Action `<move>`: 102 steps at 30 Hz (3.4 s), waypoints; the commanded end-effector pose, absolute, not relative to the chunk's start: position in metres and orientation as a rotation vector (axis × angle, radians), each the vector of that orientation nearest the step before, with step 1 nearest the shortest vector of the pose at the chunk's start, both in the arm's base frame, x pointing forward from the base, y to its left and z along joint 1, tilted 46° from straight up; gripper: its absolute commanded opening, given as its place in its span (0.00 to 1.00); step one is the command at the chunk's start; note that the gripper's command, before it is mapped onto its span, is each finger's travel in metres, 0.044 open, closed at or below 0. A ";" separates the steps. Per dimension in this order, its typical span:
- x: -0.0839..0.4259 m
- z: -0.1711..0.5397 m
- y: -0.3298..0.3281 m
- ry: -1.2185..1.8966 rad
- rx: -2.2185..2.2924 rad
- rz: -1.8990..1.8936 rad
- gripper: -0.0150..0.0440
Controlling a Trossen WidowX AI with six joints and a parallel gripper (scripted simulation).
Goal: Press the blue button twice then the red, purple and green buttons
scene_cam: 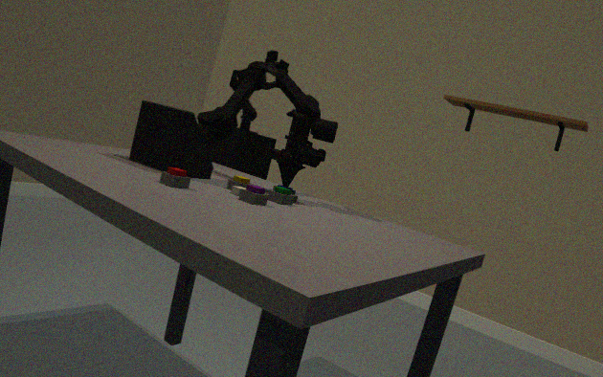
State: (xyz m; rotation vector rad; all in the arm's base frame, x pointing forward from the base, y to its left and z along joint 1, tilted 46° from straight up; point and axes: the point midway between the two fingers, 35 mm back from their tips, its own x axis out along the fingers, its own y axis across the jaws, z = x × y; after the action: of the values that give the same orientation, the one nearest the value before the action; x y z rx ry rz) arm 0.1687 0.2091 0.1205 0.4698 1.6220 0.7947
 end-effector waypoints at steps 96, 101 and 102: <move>0.282 0.057 -0.006 1.596 0.409 0.658 0.29; 0.275 0.007 -0.060 1.618 0.406 0.668 0.29; 0.272 -0.003 -0.070 1.622 0.408 0.673 0.29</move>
State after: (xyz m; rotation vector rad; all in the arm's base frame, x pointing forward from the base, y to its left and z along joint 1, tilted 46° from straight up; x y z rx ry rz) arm 0.2810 -0.0313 0.0344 0.4065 1.6044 0.6593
